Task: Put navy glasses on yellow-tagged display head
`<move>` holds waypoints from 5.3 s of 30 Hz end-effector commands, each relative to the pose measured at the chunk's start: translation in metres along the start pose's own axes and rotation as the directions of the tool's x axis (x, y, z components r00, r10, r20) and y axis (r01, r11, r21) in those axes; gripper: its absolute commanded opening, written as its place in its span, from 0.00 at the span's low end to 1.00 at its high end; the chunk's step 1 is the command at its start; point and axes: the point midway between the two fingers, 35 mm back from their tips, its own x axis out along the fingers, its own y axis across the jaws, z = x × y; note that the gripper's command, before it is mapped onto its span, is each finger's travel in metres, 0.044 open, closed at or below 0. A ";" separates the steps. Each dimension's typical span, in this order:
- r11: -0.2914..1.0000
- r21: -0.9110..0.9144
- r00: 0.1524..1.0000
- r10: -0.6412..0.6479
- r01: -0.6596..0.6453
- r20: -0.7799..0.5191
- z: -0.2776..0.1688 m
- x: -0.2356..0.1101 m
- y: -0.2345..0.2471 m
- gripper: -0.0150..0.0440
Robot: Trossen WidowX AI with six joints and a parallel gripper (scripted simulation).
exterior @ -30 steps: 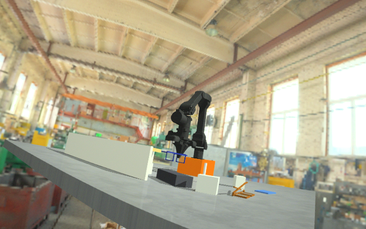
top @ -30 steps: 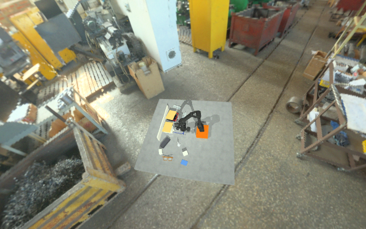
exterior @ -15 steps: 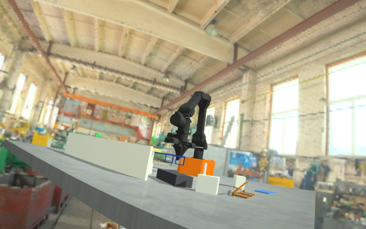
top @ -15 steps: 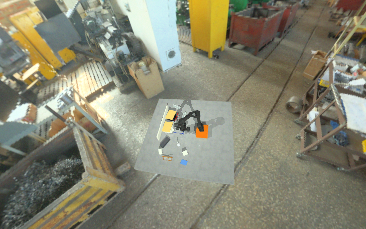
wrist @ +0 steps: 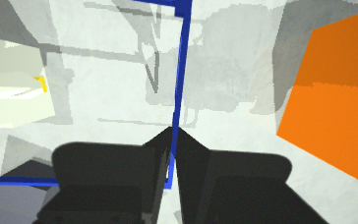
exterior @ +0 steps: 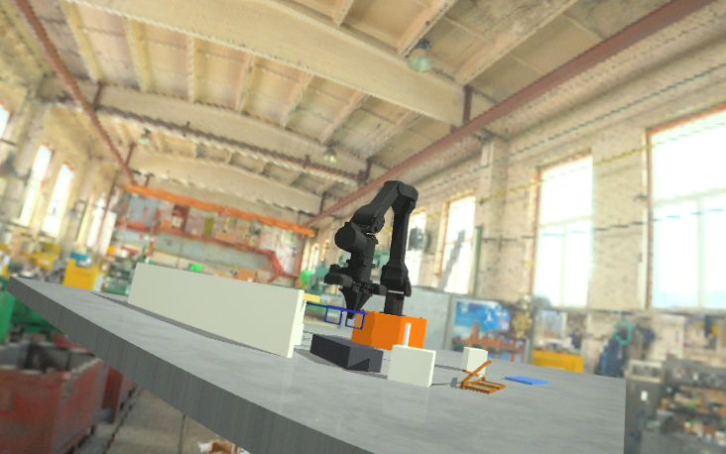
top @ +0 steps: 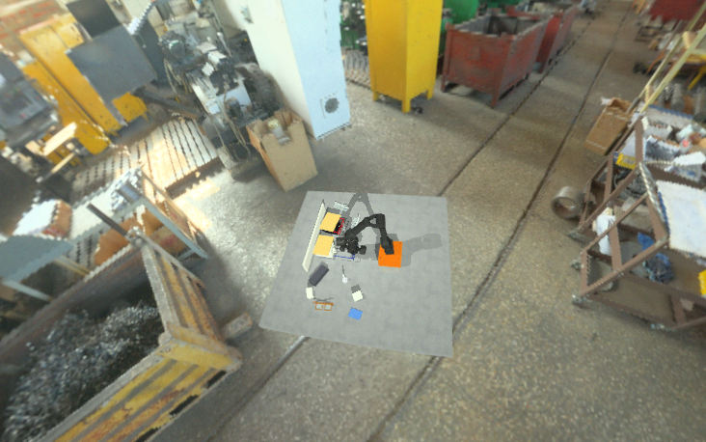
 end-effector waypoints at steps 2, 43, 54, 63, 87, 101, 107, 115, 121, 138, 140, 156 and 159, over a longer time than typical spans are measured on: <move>1.000 -0.005 1.000 -0.003 0.003 0.007 0.001 0.002 0.007 0.25; 1.000 -0.005 1.000 0.003 -0.003 0.007 0.001 0.000 0.070 0.25; 1.000 -0.005 1.000 0.005 -0.005 0.007 0.001 0.001 0.087 0.25; 1.000 -0.005 1.000 0.006 -0.006 0.007 0.001 0.000 0.101 0.25; 1.000 -0.005 1.000 0.008 -0.008 -0.007 0.001 -0.001 0.139 0.25; 1.000 -0.005 1.000 0.006 -0.006 -0.010 0.001 -0.002 0.152 0.25; 1.000 -0.005 1.000 0.006 -0.006 -0.010 0.001 -0.002 0.153 0.25; 1.000 -0.005 1.000 0.006 -0.006 -0.010 0.001 0.001 0.152 0.25; 1.000 -0.005 1.000 0.006 -0.006 -0.010 0.001 0.001 0.152 0.25; 1.000 -0.005 1.000 0.006 -0.006 -0.010 0.001 0.001 0.152 0.25; 1.000 -0.005 1.000 0.006 -0.006 -0.010 0.001 0.001 0.152 0.25; 1.000 -0.005 1.000 0.006 -0.006 -0.010 0.001 0.001 0.152 0.25; 1.000 -0.005 1.000 0.006 -0.006 -0.010 0.001 0.001 0.152 0.25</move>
